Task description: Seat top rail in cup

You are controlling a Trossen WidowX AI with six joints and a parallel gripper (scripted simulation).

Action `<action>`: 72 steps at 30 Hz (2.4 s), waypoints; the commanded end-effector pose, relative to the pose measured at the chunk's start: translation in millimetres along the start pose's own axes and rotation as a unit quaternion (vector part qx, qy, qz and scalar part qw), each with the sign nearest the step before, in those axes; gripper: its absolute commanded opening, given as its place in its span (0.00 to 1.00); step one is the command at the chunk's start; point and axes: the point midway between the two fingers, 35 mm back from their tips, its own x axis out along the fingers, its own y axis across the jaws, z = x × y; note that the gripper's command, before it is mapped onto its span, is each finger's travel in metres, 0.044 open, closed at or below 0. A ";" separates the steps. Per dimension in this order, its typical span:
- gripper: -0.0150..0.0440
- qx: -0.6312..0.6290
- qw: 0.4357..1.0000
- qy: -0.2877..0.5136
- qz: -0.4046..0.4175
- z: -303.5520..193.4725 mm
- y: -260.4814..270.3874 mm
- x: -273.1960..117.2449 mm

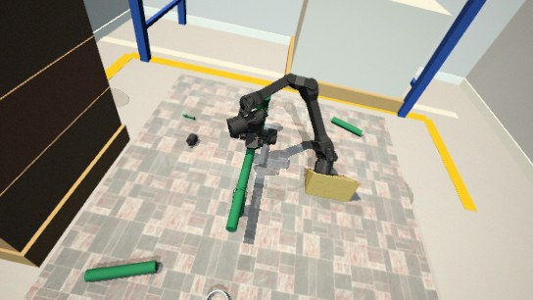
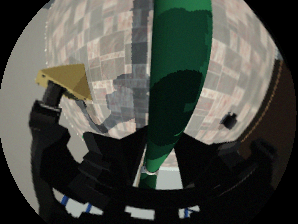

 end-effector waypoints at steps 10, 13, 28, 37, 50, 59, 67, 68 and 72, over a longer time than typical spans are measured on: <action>0.25 0.000 1.000 0.001 -0.002 -7.3 -0.5 1.3; 0.25 0.000 1.000 0.001 -0.002 -9.0 -0.7 1.7; 0.25 0.000 1.000 0.001 -0.001 -17.7 -0.8 3.4; 0.25 0.000 1.000 0.001 -0.001 -23.0 -0.8 4.8; 0.25 0.000 1.000 0.001 -0.001 -30.6 -0.8 6.9; 0.25 -0.001 1.000 -0.002 0.003 -28.3 -0.2 8.5; 0.39 -0.001 1.000 -0.002 0.003 -28.3 -0.2 8.5; 0.43 -0.001 1.000 -0.002 0.003 -28.3 -0.2 8.5; 0.61 -0.001 1.000 -0.002 0.003 -28.3 -0.2 8.5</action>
